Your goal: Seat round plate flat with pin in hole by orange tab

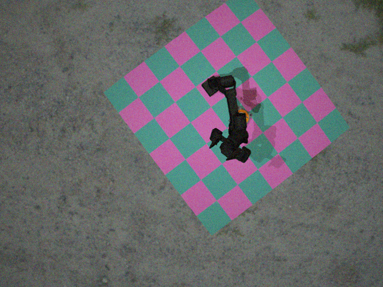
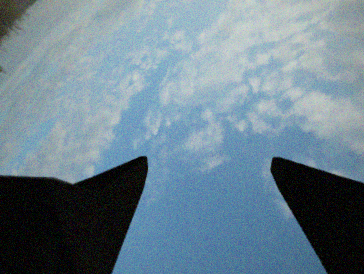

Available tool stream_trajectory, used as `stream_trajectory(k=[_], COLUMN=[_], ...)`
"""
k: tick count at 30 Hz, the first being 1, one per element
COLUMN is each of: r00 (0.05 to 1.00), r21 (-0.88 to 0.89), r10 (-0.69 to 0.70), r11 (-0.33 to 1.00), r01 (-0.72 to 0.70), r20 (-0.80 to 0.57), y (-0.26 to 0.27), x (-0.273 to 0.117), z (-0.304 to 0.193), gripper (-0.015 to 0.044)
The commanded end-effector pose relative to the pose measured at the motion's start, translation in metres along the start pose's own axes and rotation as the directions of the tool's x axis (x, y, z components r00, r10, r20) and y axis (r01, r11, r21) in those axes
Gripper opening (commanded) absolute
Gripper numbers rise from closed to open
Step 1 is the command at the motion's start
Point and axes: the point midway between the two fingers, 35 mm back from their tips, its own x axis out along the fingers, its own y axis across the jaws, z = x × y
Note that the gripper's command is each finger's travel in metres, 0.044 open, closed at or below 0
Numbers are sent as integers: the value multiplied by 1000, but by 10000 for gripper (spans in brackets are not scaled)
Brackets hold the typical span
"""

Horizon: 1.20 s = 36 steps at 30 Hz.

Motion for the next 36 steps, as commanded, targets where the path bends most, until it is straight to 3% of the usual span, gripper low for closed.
stream_trajectory(k=[1, 3, 6, 9, 15, 18, 22, 27, 32, 36], r00=[1000, 988, 900, 845, 630, 537, 356, 139, -80, -244], r21=[-27, -235, -575, -652, -723, -703, -627, -511, -400, -341], r10=[-13, -117, -318, -379, -505, -528, -538, -501, -410, -300], r11=[1000, 962, 692, 539, 15, -175, -488, -759, -909, -928], r01=[13, 137, 436, 533, 690, 689, 607, 403, 112, -148], r20=[10, 96, 300, 377, 590, 658, 764, 854, 909, 922], y=[-3, -26, -67, -78, -98, -99, -95, -79, -51, -20], x=[-1, -15, -59, -79, -149, -177, -229, -289, -348, -393], z=[2, 18, 54, 68, 104, 114, 130, 141, 144, 141], gripper=[374, 321, 242, 164, 6, 0, 0, 0, 0, 0])
